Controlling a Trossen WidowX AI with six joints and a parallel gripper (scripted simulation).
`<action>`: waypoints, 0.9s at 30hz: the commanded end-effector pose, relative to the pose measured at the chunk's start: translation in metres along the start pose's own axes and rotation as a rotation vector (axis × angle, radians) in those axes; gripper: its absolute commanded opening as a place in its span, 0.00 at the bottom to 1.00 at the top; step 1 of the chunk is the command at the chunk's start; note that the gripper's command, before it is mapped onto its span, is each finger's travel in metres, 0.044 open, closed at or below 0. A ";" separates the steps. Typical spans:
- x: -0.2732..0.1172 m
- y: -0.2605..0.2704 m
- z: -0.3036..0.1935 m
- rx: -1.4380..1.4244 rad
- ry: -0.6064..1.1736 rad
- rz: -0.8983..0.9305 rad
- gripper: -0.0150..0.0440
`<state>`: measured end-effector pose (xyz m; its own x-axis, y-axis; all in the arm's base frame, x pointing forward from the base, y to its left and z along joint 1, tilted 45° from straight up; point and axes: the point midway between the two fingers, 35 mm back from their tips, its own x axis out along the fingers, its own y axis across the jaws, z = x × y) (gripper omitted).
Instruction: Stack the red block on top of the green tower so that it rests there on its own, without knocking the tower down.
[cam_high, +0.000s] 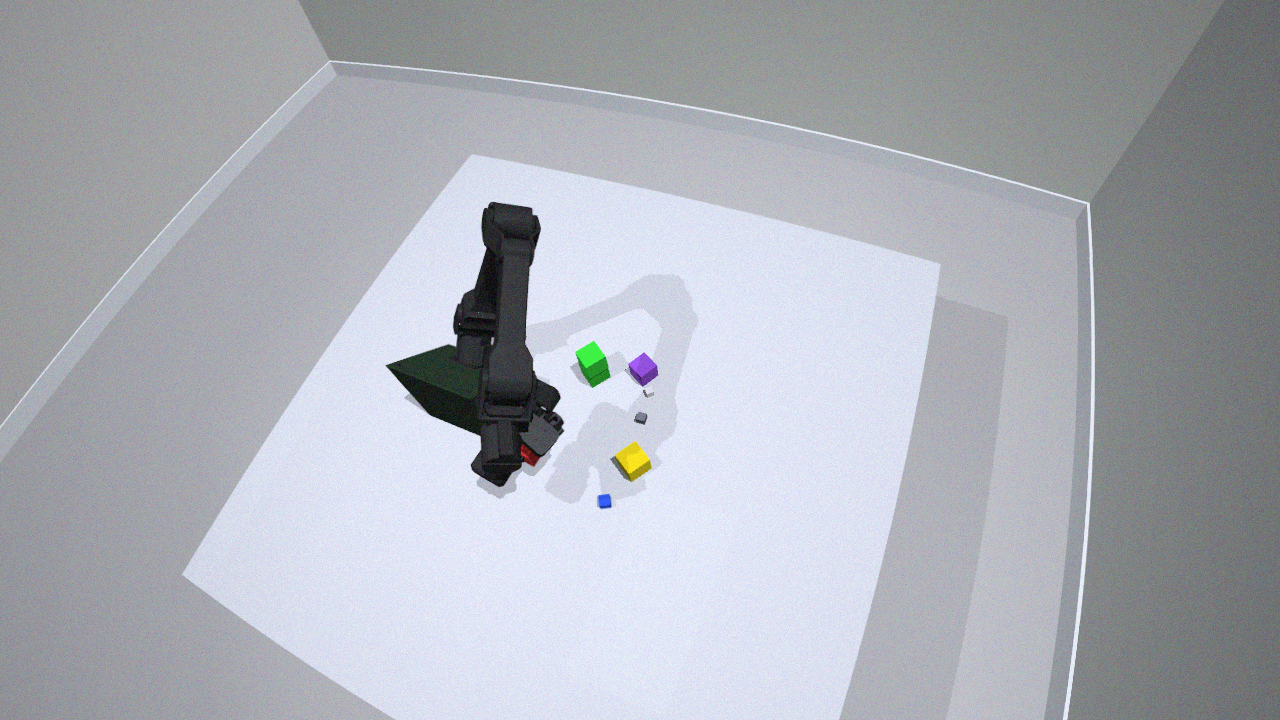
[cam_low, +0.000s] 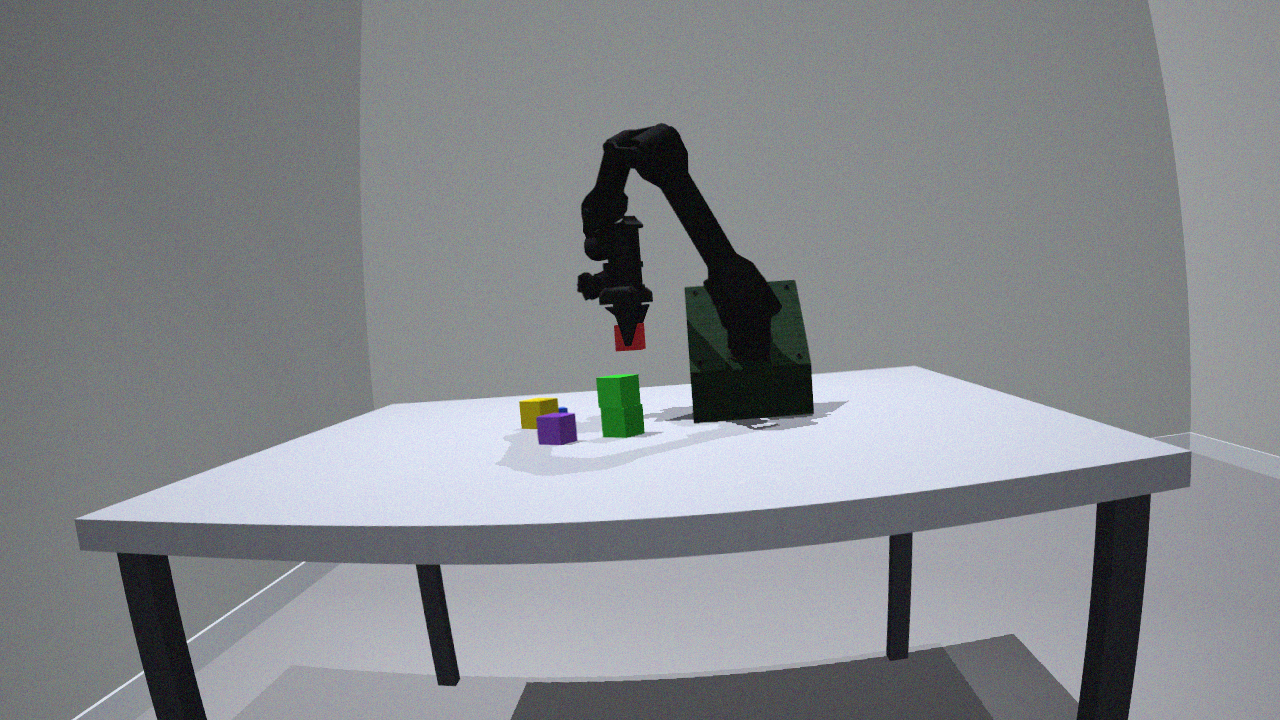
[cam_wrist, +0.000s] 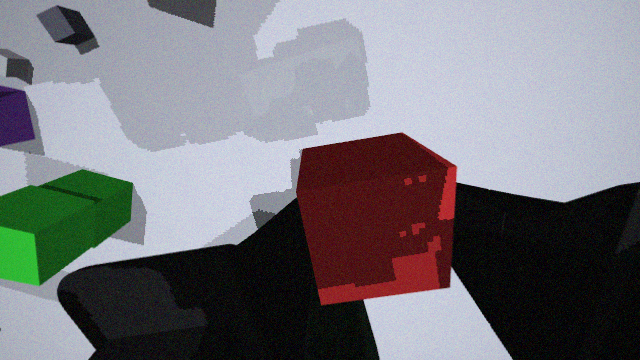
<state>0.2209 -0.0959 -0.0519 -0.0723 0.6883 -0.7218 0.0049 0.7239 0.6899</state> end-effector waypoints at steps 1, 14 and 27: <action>-0.003 0.002 0.001 -0.004 0.003 -0.005 0.25; -0.011 0.070 0.016 0.002 -0.001 -0.028 0.25; -0.011 0.143 0.016 0.003 -0.005 -0.026 0.25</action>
<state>0.2408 -0.0120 0.0429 -0.0669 0.6642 -0.7445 0.0017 0.7463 0.6656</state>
